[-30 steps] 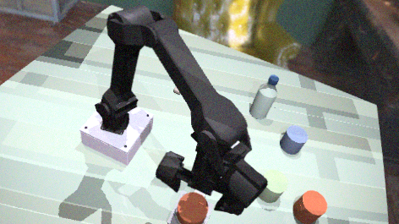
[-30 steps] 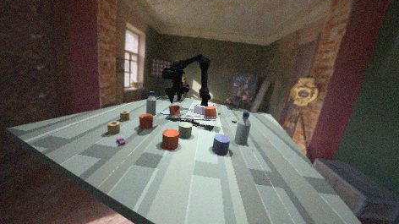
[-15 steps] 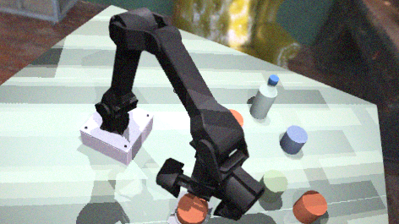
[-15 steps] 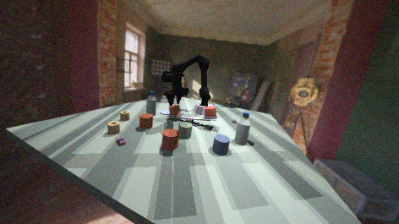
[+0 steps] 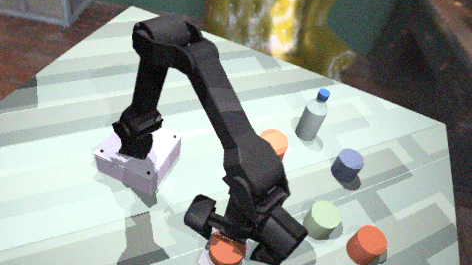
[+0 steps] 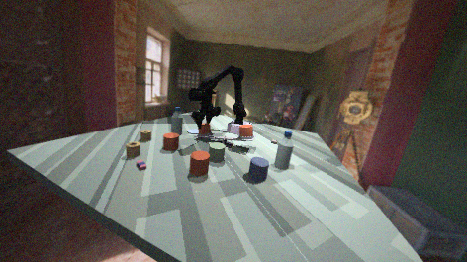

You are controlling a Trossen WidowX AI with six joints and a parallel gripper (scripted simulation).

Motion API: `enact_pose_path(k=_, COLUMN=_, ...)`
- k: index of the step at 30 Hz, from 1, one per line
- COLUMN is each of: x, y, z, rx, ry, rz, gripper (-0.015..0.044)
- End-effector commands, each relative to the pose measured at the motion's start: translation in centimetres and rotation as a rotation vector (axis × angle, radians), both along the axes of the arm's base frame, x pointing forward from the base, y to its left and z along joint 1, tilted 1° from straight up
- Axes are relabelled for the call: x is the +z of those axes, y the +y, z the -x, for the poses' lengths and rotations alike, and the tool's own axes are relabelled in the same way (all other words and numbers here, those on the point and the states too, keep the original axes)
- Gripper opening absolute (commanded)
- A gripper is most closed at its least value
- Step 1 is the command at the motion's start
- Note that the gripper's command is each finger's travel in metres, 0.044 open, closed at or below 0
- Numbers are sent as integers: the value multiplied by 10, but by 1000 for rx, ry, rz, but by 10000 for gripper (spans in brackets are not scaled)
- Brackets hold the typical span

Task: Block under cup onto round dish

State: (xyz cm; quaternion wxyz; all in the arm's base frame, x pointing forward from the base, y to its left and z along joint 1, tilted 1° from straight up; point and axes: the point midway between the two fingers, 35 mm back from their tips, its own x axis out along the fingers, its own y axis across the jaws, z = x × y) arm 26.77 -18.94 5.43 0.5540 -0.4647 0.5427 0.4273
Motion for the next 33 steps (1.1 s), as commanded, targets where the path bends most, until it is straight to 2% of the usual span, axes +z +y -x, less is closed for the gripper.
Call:
enact_pose_path(k=1, x=-9, y=2, z=2, rx=6, ry=7, rz=-11, gripper=440)
enact_pose_path(k=16, x=-30, y=3, z=2, rx=6, ry=7, rz=-11, gripper=440)
enact_pose_path(k=18, x=-30, y=3, z=2, rx=6, ry=7, rz=-11, gripper=387)
enact_pose_path(k=29, x=-30, y=3, z=2, rx=6, ry=7, rz=-11, gripper=314)
enact_pose_path(k=33, x=-29, y=3, z=2, rx=6, ry=7, rz=-11, gripper=209)
